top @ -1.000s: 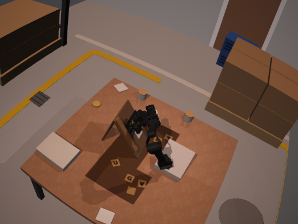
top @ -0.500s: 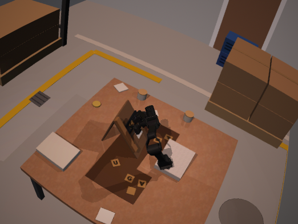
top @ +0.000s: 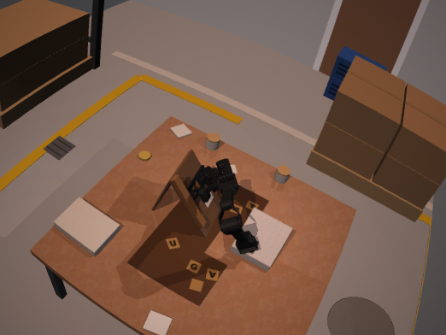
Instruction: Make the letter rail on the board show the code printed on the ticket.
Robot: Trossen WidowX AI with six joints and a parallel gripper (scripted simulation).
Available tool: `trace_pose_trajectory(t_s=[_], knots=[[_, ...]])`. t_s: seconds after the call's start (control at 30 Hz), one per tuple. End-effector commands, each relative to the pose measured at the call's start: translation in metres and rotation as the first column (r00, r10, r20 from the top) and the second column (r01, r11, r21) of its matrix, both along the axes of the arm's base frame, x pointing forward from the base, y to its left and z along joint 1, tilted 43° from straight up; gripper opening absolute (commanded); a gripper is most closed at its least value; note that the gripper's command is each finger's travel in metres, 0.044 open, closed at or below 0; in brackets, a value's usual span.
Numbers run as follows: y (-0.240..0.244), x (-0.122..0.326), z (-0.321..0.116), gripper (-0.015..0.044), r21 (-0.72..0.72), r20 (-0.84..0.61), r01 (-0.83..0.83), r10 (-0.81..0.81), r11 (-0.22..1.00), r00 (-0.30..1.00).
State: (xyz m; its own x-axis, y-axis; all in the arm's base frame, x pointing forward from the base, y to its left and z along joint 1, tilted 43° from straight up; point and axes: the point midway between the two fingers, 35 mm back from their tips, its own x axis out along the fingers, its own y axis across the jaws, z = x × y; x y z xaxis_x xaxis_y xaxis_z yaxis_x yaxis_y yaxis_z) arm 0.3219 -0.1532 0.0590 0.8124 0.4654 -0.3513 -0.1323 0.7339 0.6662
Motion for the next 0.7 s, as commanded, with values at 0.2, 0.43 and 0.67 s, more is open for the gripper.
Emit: trace_pose_trajectory(t_s=[0.2, 0.43, 0.67], knots=[[0.0041, -0.0010, 0.0040, 0.0000, -0.001, -0.002, 0.003, -0.003, 1.000, 1.000], [0.0070, -0.0015, 0.0066, 0.0000, -0.001, -0.002, 0.003, -0.003, 1.000, 1.000], [0.0099, -0.0020, 0.0092, 0.0000, -0.001, -0.002, 0.003, -0.003, 1.000, 1.000]])
